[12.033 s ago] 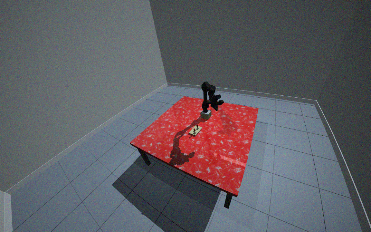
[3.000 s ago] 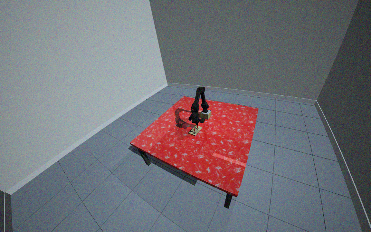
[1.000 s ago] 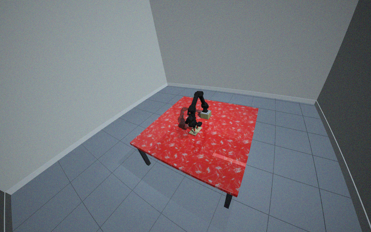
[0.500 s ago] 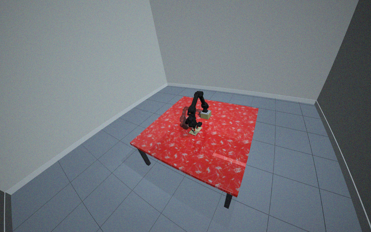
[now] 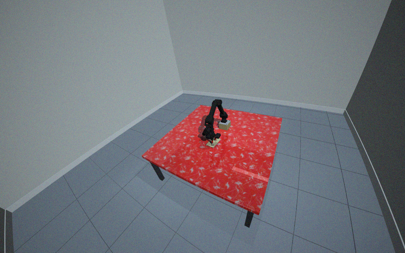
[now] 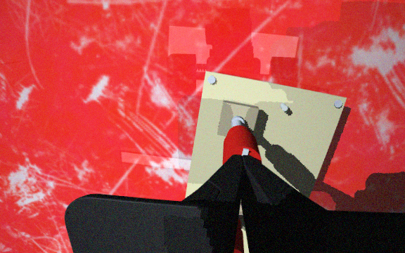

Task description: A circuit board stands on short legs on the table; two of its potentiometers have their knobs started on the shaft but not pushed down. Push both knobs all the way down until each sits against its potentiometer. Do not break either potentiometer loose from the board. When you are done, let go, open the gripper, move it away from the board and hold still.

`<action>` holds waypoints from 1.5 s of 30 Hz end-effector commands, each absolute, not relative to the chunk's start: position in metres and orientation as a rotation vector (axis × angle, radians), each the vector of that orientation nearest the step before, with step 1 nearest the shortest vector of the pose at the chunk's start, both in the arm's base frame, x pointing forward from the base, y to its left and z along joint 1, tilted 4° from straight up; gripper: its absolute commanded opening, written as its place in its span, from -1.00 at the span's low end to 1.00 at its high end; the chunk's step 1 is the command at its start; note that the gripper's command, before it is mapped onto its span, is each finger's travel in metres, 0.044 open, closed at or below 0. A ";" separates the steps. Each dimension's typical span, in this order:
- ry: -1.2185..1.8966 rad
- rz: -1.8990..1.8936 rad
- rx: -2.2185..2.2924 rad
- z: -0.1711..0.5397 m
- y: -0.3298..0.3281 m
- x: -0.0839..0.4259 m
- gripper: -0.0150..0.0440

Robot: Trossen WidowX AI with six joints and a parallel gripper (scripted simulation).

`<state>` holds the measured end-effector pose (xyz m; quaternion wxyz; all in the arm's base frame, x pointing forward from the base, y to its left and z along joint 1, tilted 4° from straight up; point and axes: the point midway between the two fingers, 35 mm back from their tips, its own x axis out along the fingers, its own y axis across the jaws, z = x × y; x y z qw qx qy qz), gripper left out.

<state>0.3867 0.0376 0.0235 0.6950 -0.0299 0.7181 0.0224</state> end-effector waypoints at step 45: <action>1.603 0.051 -0.071 0.004 0.037 0.386 -0.49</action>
